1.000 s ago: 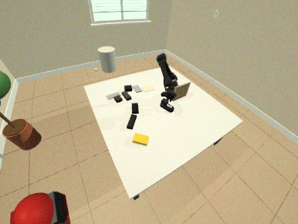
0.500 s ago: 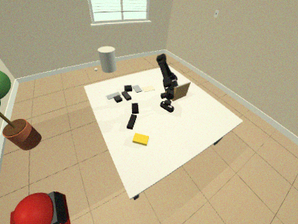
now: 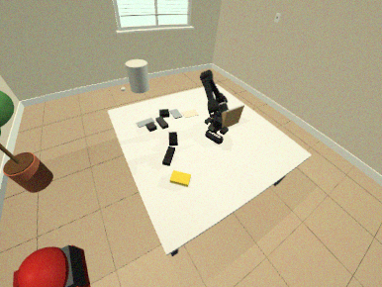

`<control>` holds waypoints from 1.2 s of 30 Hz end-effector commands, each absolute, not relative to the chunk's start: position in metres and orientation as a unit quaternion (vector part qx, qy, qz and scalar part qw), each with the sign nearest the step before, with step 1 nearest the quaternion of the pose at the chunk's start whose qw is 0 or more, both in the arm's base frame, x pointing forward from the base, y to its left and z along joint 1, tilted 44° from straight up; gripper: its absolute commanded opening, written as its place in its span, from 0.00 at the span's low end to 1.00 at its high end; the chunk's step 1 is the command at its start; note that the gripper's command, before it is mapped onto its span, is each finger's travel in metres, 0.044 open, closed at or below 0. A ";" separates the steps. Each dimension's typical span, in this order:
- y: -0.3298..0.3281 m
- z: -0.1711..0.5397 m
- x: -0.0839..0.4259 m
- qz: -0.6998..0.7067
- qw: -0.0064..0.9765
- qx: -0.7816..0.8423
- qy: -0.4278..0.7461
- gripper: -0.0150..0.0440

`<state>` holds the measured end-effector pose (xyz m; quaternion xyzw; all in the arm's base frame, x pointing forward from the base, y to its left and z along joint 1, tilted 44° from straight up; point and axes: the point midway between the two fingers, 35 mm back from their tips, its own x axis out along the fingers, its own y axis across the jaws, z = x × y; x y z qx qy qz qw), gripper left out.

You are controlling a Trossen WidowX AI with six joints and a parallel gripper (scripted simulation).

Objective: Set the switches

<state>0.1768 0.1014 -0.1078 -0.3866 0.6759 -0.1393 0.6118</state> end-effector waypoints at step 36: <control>0.134 -0.095 0.190 0.743 -0.333 -0.546 0.197 0.25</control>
